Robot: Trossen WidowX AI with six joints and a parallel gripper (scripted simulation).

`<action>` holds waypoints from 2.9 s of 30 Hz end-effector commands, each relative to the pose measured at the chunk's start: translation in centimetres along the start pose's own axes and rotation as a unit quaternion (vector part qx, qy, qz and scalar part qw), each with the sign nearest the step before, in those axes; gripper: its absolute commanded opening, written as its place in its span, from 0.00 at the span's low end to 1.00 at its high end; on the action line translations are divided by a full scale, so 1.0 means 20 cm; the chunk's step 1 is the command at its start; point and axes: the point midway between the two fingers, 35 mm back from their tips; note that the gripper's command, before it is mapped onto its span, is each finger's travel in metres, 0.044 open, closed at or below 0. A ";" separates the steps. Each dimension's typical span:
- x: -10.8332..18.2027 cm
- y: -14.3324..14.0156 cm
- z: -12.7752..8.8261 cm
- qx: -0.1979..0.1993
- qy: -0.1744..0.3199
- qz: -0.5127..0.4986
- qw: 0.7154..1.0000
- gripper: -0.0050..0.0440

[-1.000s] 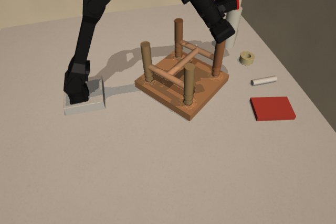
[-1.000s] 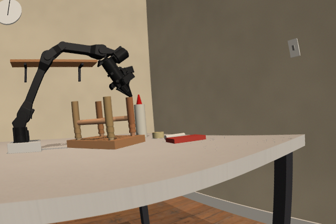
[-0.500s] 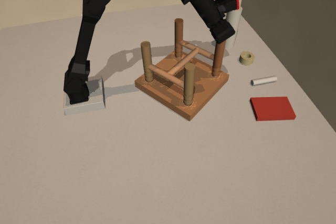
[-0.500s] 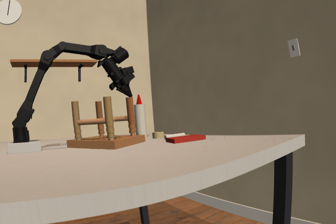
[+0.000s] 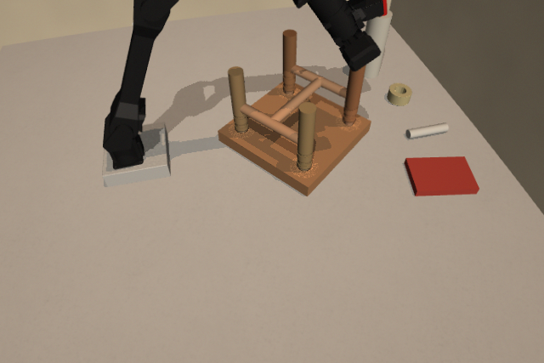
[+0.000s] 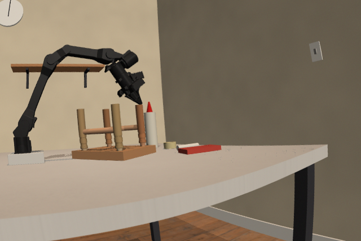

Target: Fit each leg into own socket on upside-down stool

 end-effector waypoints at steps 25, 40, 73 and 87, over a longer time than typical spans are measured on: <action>0.15 0.01 0.12 -0.006 0.050 0.003 0.999 0.10; 0.15 0.01 0.12 -0.006 0.050 0.003 0.999 0.10; 0.04 -0.02 -0.02 0.000 0.030 0.003 1.000 0.10; -0.02 -0.03 -0.10 0.003 0.020 0.003 1.000 0.10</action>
Point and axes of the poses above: the point midway between the two fingers, 35 mm back from their tips, its own z axis out along the fingers, its own y axis across the jaws, x = y × z, and after that the axes turned 15 degrees about -z, right-handed
